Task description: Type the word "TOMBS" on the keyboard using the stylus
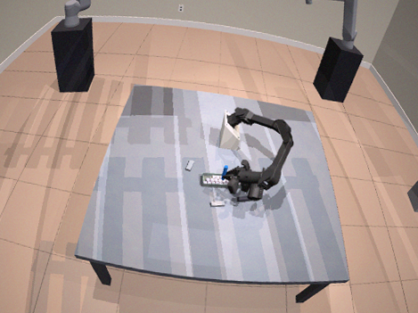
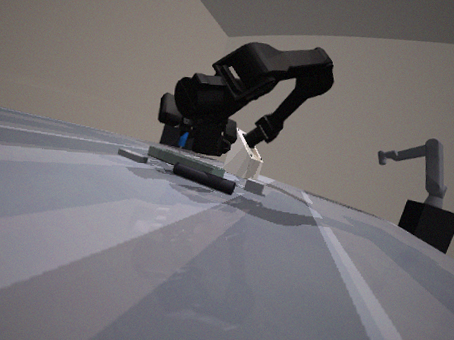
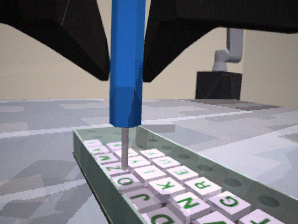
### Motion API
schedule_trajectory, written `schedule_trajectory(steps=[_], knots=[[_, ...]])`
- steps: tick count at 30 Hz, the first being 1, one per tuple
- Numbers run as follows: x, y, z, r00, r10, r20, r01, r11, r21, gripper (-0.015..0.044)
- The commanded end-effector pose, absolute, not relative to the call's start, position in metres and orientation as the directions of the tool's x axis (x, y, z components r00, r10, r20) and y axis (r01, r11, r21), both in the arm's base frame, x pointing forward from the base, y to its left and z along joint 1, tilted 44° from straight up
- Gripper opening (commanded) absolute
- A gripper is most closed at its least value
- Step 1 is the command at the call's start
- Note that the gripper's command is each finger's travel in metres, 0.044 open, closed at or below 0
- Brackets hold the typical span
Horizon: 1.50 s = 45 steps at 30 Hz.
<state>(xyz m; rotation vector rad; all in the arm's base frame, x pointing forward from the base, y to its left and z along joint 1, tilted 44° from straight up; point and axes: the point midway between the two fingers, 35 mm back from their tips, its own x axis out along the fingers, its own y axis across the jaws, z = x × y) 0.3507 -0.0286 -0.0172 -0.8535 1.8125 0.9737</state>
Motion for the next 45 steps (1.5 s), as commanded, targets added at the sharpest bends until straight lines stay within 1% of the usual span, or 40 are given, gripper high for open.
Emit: schedule_trajectory(steps=[1,33,45], knots=[[0.352,-0.026,-0.019,-0.372,-0.153,-0.916,-0.847,0.459,0.267,0.0081],[0.353,-0.021,-0.024,-0.372,-0.153,-0.916,-0.847,0.459,0.267,0.0081],[0.345,-0.048,0.003,-0.372,-0.154,-0.915,-0.847,0.460,0.267,0.0081]])
